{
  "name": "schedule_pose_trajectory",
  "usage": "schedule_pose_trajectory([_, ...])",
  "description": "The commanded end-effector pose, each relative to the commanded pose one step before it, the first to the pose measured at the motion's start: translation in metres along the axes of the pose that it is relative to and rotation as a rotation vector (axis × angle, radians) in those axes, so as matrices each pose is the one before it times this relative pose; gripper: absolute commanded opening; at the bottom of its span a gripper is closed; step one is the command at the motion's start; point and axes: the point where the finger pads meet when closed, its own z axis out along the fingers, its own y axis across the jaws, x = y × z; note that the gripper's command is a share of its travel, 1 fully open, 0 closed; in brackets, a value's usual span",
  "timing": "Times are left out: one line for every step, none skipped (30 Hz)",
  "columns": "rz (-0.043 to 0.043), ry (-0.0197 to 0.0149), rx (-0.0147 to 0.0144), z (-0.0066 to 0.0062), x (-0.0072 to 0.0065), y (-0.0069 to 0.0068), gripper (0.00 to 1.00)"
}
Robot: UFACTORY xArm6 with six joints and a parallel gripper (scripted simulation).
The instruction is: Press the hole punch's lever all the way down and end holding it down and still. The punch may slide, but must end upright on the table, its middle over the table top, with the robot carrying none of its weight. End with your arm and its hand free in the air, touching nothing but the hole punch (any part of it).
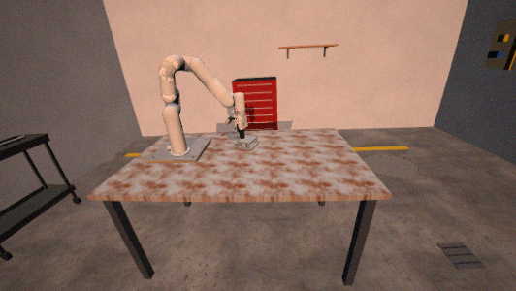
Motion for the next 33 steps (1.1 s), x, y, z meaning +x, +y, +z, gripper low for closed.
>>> schedule_pose_trajectory([0.00013, -0.00267, -0.00204, -0.00086, -0.00100, 0.00070, 0.00])
schedule_pose_trajectory([0.00000, 0.00000, 0.00000, 0.00000, 0.00000, 0.00000, 0.00])
schedule_pose_trajectory([0.00000, 0.00000, 0.00000, 0.00000, 0.00000, 0.00000, 0.00])
schedule_pose_trajectory([0.00000, 0.00000, 0.00000, 0.00000, 0.00000, 0.00000, 0.00])
schedule_pose_trajectory([0.00000, 0.00000, 0.00000, 0.00014, 0.00000, 0.00000, 0.00])
schedule_pose_trajectory([0.00000, 0.00000, 0.00000, 0.00068, 0.00000, 0.00000, 0.00])
schedule_pose_trajectory([0.00000, 0.00000, 0.00000, 0.00113, 0.00000, 0.00000, 0.00])
schedule_pose_trajectory([0.00000, 0.00000, 0.00000, 0.00113, 0.00000, 0.00000, 0.00])
schedule_pose_trajectory([0.00000, 0.00000, 0.00000, 0.00068, 0.00000, 0.00000, 0.00])
schedule_pose_trajectory([0.00000, 0.00000, 0.00000, 0.00014, 0.00000, 0.00000, 0.00])
schedule_pose_trajectory([0.00000, 0.00000, 0.00000, 0.00000, 0.00000, 0.00000, 0.00])
schedule_pose_trajectory([0.00000, 0.00000, 0.00000, 0.00000, 0.00000, 0.00000, 0.00])
schedule_pose_trajectory([0.00000, 0.00000, 0.00000, 0.00000, 0.00000, 0.00000, 0.00])
schedule_pose_trajectory([0.00000, 0.00000, 0.00000, 0.00000, 0.00000, 0.00000, 0.00])
schedule_pose_trajectory([0.00000, 0.00000, 0.00000, 0.00000, 0.00000, 0.00000, 0.00])
schedule_pose_trajectory([0.00000, 0.00000, 0.00000, 0.00000, 0.00000, 0.00000, 0.00])
schedule_pose_trajectory([0.00000, 0.00000, 0.00000, 0.00000, 0.00000, 0.00000, 0.00])
schedule_pose_trajectory([0.00000, 0.00000, 0.00000, 0.00000, 0.00000, 0.00000, 0.00])
schedule_pose_trajectory([0.00000, 0.00000, 0.00000, 0.00000, 0.00000, 0.00000, 0.00])
schedule_pose_trajectory([0.00000, 0.00000, 0.00000, 0.00000, 0.00000, 0.00000, 0.00])
schedule_pose_trajectory([0.00000, 0.00000, 0.00000, 0.00000, 0.00000, 0.00000, 0.00])
schedule_pose_trajectory([0.00000, 0.00000, 0.00000, 0.00000, 0.00000, 0.00000, 0.00])
schedule_pose_trajectory([0.00000, 0.00000, 0.00000, 0.00000, 0.00000, 0.00000, 0.00])
schedule_pose_trajectory([0.00000, 0.00000, 0.00000, 0.00000, 0.00000, 0.00000, 0.00])
schedule_pose_trajectory([0.00000, 0.00000, 0.00000, 0.00000, 0.00000, 0.00000, 0.00])
schedule_pose_trajectory([0.00000, 0.00000, 0.00000, 0.00000, 0.00000, 0.00000, 0.00])
schedule_pose_trajectory([0.00000, 0.00000, 0.00000, 0.00000, 0.00000, 0.00000, 0.00])
schedule_pose_trajectory([0.00000, 0.00000, 0.00000, 0.00000, 0.00000, 0.00000, 0.00])
schedule_pose_trajectory([0.00000, 0.00000, 0.00000, 0.00000, 0.00000, 0.00000, 0.00])
schedule_pose_trajectory([0.00000, 0.00000, 0.00000, 0.00000, 0.00000, 0.00000, 0.00])
schedule_pose_trajectory([0.00000, 0.00000, 0.00000, 0.00000, 0.00000, 0.00000, 0.00])
schedule_pose_trajectory([0.00000, 0.00000, 0.00000, 0.00000, 0.00000, 0.00000, 0.00])
schedule_pose_trajectory([0.00000, 0.00000, 0.00000, 0.00000, 0.00000, 0.00000, 0.00])
